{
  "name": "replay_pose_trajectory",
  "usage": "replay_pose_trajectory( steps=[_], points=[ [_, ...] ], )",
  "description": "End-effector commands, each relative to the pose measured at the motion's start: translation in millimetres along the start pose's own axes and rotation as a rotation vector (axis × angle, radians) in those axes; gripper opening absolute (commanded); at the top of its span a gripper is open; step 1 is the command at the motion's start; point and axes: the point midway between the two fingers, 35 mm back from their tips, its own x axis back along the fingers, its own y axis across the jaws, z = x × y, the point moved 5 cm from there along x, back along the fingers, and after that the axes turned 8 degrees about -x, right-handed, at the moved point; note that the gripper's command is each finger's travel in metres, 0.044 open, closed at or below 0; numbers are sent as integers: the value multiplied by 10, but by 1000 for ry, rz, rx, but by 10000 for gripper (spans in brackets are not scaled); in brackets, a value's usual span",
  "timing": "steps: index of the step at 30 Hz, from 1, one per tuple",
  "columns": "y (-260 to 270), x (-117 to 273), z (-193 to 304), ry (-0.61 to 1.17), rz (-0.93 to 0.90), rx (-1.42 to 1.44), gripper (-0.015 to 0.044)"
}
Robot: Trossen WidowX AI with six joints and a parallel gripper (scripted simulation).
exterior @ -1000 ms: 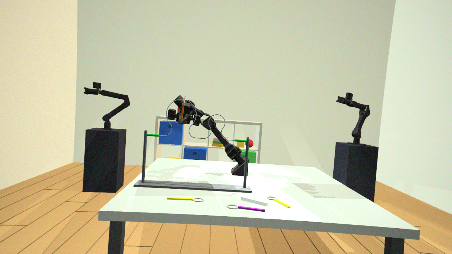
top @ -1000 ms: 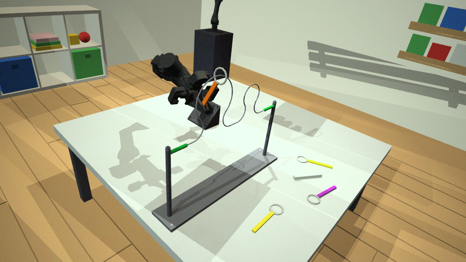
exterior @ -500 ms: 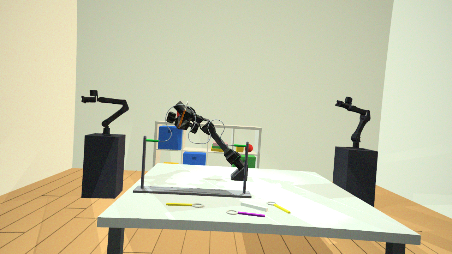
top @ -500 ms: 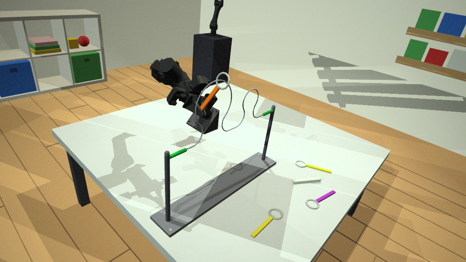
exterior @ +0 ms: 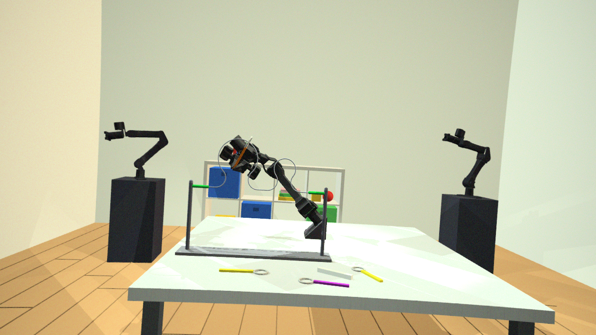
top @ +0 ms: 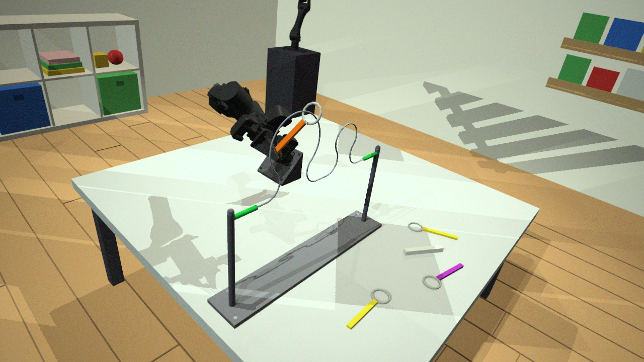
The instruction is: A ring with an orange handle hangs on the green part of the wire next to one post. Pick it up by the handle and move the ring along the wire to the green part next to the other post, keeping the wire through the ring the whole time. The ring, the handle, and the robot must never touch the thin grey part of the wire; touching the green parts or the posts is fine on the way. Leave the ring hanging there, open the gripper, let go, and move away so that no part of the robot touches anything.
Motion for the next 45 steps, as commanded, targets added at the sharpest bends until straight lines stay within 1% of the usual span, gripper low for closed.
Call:
replay_pose_trajectory(
  steps=[1,45],
  points=[
    [-27,18,7,-7,28,47,-150],
    [-128,5,3,-101,248,546,-150]
  ],
)
